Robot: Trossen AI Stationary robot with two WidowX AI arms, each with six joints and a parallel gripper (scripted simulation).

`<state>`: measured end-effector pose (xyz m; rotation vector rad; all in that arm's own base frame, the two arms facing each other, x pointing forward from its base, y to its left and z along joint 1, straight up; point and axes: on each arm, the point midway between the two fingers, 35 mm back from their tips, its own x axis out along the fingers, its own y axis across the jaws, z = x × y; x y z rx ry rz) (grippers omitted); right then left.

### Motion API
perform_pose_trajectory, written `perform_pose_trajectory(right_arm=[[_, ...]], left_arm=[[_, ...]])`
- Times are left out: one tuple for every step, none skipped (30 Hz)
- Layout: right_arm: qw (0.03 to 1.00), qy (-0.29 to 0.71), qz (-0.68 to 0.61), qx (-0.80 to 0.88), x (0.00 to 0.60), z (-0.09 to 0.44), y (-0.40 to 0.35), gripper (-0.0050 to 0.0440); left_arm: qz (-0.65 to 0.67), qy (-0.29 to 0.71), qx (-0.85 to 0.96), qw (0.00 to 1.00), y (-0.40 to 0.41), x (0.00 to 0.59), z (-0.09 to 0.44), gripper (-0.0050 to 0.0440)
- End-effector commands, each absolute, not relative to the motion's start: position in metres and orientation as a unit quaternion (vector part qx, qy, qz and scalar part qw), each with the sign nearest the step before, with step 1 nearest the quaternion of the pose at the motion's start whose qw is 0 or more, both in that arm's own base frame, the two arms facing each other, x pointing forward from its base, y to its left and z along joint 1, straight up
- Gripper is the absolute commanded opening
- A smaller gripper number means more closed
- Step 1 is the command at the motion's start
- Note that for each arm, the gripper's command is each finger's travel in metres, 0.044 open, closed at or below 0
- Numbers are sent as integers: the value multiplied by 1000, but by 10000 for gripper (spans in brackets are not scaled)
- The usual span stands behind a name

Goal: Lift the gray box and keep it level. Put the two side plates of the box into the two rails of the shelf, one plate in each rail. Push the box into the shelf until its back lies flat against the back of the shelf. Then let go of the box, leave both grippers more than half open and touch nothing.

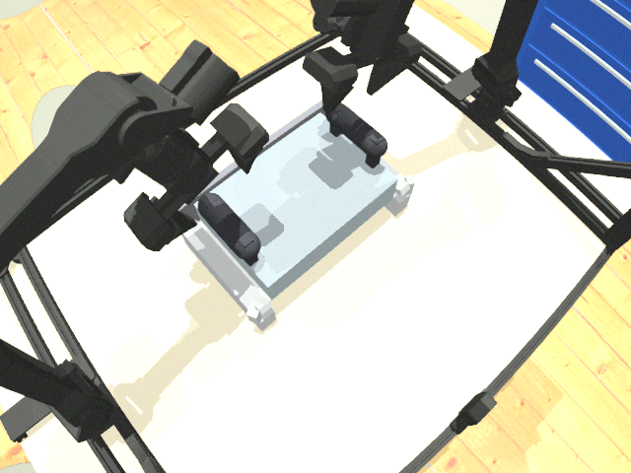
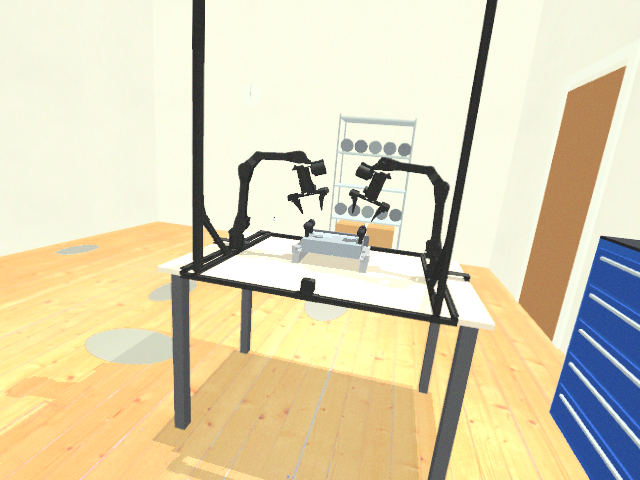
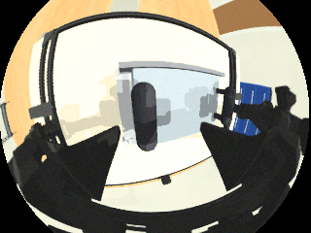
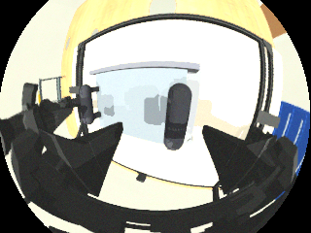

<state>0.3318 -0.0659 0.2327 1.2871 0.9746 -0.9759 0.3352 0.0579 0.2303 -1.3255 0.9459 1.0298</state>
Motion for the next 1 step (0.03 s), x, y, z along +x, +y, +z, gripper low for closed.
perform_pose_trajectory(right_arm=[[587, 418, -419, 552, 332, 233, -66, 440]], left_arm=[[439, 403, -565, 571, 58, 335, 230, 440]])
